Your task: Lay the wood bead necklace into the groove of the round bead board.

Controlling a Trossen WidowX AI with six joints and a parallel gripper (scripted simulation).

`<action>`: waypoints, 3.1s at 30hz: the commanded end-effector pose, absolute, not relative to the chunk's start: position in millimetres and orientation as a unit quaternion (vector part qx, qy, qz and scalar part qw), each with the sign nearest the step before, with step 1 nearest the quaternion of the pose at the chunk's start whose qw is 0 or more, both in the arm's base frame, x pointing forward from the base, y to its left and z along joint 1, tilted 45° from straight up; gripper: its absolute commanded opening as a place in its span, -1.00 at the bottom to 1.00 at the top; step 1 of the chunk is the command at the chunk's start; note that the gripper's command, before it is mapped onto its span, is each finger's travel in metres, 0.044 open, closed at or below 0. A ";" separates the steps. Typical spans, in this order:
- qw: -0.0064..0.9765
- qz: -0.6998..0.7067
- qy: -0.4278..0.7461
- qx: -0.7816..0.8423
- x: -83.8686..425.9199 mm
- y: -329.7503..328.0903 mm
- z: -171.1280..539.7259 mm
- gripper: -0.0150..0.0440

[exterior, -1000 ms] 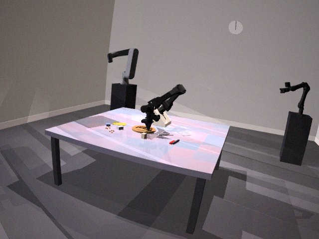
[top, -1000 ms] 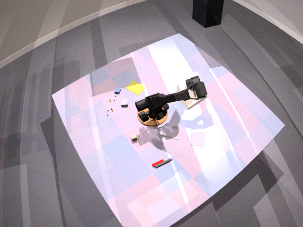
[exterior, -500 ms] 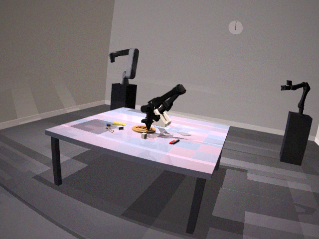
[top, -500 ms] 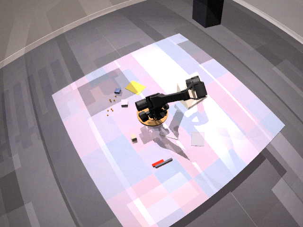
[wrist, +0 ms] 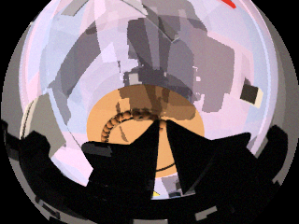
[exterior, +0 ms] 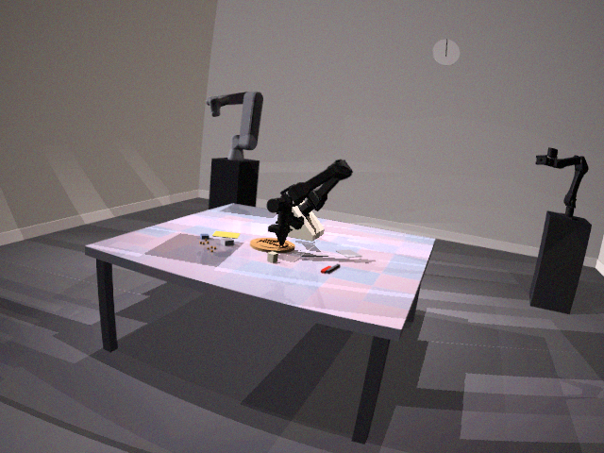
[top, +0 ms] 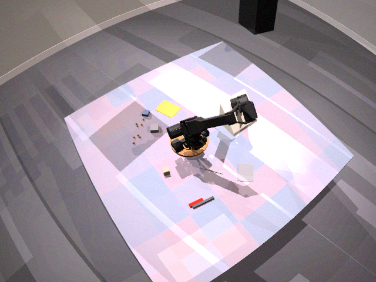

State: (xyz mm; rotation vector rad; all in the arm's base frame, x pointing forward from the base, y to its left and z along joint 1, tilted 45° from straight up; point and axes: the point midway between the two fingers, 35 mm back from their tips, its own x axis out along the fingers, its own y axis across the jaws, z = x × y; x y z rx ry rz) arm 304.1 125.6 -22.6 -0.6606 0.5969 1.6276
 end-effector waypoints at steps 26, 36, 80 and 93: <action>0.600 0.702 0.257 -0.284 306.1 128.9 -22.5 0.84; 0.600 0.703 0.257 -0.283 305.5 127.5 -21.7 1.00; 0.629 0.669 0.327 -0.222 309.1 108.2 -18.0 -0.08; 0.627 0.671 0.330 -0.218 304.3 122.4 -32.3 -0.08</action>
